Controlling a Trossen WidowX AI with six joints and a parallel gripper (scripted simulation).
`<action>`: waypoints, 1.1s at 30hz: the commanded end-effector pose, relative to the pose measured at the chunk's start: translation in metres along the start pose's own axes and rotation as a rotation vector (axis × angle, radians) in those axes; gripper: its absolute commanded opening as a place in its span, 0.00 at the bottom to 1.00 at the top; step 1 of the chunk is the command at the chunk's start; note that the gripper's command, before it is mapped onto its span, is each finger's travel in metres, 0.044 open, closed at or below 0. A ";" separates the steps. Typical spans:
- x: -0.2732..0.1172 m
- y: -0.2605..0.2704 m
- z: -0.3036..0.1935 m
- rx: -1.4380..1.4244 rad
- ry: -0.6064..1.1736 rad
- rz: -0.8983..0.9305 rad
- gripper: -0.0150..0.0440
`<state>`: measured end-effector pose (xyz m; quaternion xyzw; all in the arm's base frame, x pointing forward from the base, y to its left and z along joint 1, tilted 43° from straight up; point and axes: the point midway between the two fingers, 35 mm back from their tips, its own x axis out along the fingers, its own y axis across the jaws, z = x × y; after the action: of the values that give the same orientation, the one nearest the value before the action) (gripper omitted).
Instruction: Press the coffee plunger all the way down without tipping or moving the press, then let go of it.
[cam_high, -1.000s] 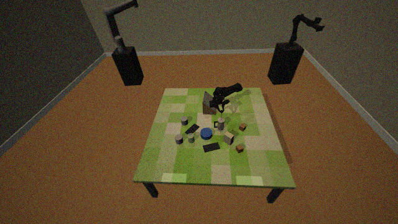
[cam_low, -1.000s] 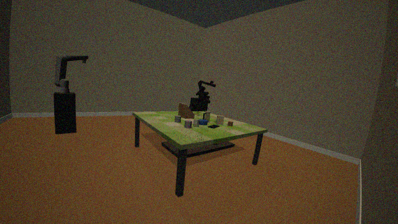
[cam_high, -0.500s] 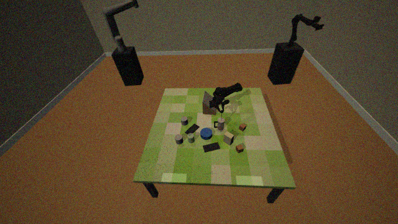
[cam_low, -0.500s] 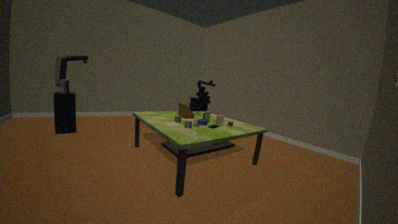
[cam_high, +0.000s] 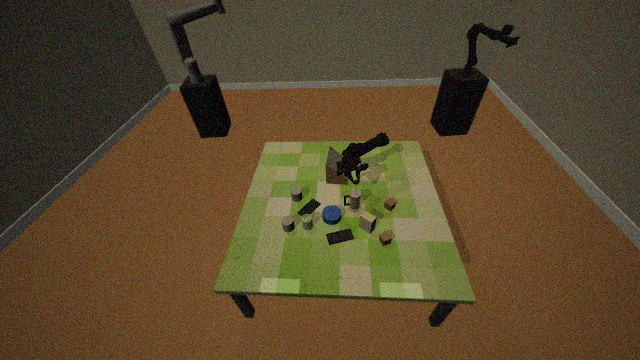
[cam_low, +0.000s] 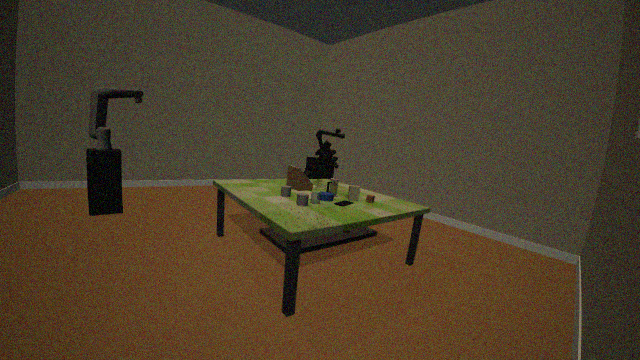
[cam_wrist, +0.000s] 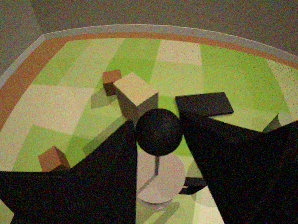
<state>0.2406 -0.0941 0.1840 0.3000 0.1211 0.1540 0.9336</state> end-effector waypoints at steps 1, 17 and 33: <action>0.006 -0.004 -0.014 0.028 0.017 -0.006 0.45; 0.022 -0.007 -0.035 0.026 0.018 -0.010 0.45; 0.039 -0.006 -0.054 0.030 -0.001 -0.001 0.45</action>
<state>0.2618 -0.0658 0.1463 0.2931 0.1079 0.1468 0.9385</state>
